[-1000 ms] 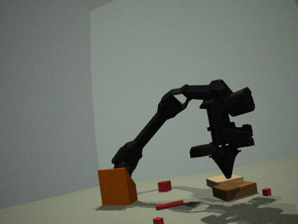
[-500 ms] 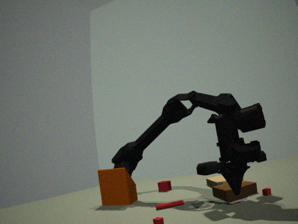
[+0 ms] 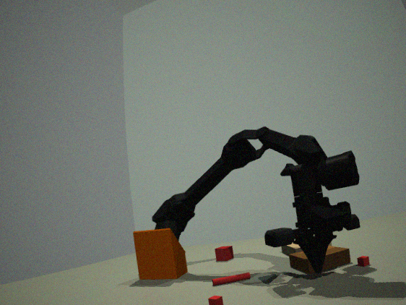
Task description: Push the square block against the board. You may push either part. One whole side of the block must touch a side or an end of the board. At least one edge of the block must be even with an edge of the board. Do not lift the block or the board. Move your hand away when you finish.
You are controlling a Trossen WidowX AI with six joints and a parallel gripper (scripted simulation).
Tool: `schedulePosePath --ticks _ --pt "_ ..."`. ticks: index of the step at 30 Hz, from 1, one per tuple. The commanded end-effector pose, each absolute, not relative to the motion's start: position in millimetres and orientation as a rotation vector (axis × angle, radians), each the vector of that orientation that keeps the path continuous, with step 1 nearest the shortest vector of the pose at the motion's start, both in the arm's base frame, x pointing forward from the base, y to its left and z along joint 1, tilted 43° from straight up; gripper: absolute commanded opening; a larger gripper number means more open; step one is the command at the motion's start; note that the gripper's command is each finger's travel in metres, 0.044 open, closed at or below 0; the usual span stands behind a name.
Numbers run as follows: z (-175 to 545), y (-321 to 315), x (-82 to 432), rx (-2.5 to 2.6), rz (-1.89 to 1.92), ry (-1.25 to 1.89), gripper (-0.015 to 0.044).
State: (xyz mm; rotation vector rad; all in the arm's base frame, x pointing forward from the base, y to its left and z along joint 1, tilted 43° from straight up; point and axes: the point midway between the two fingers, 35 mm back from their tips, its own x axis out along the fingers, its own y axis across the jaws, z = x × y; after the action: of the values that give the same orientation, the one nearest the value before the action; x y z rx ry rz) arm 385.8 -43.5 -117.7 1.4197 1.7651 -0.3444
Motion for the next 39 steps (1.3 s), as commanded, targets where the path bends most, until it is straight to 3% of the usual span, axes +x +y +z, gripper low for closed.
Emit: schedulePosePath --ticks 1,39 --pt "-110.1 -40.6 386.4 1.423 -0.339 1.753 0.0" --pt "-92.2 -21.8 378.8 1.424 -0.339 1.754 0.0"
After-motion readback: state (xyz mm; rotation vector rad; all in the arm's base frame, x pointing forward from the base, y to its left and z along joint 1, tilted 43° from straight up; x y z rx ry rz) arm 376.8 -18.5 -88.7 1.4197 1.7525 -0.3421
